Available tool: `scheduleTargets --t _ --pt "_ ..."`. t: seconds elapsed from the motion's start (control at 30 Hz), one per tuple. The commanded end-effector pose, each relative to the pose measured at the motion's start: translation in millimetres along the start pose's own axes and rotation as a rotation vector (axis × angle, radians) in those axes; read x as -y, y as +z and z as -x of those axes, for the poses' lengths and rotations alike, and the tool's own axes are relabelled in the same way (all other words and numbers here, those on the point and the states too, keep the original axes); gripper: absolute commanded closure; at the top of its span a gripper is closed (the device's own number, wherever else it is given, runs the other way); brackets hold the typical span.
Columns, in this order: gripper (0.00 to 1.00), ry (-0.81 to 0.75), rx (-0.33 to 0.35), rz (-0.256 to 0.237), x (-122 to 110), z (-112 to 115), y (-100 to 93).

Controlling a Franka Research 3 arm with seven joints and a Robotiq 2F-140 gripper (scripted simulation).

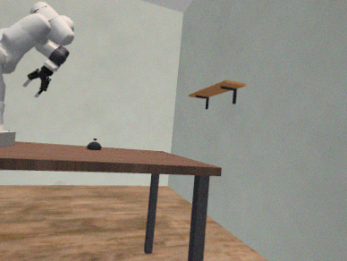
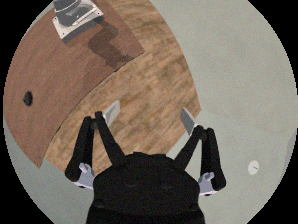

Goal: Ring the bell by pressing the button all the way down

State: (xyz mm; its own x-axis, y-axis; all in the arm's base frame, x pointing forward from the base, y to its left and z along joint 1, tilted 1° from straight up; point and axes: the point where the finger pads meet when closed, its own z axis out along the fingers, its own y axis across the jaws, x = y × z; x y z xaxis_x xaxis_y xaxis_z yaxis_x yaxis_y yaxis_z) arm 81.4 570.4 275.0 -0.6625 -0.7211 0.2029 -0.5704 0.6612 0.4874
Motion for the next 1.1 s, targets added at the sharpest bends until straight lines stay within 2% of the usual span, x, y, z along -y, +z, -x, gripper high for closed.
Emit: scheduleTargets --t 0.0,0.03,0.07,0.13,0.27,0.3,0.33,0.67,0.7,1.03,1.07 --pt "0.00 0.020 0.047 -0.023 32.4 20.4 -9.0" --pt "0.00 0.020 0.047 -0.023 32.4 20.4 -9.0" --pt "0.00 0.046 0.070 -0.038 54.9 31.0 -15.4" --pt "0.00 0.066 0.088 -0.051 73.4 38.9 -20.6" --pt "0.00 0.066 0.088 -0.051 73.4 38.9 -20.6" --pt "0.00 0.108 0.122 -0.076 110.3 52.3 -31.0" --pt "0.00 0.114 0.127 -0.079 115.8 54.1 -32.5" --pt "0.00 0.114 0.127 -0.079 115.8 54.1 -32.5" --pt "0.00 0.159 0.161 -0.106 155.6 65.1 -43.7" --pt "0.00 0.163 0.164 -0.108 159.1 65.9 -44.7" --pt "0.00 0.209 0.196 -0.135 199.8 73.7 -56.0"
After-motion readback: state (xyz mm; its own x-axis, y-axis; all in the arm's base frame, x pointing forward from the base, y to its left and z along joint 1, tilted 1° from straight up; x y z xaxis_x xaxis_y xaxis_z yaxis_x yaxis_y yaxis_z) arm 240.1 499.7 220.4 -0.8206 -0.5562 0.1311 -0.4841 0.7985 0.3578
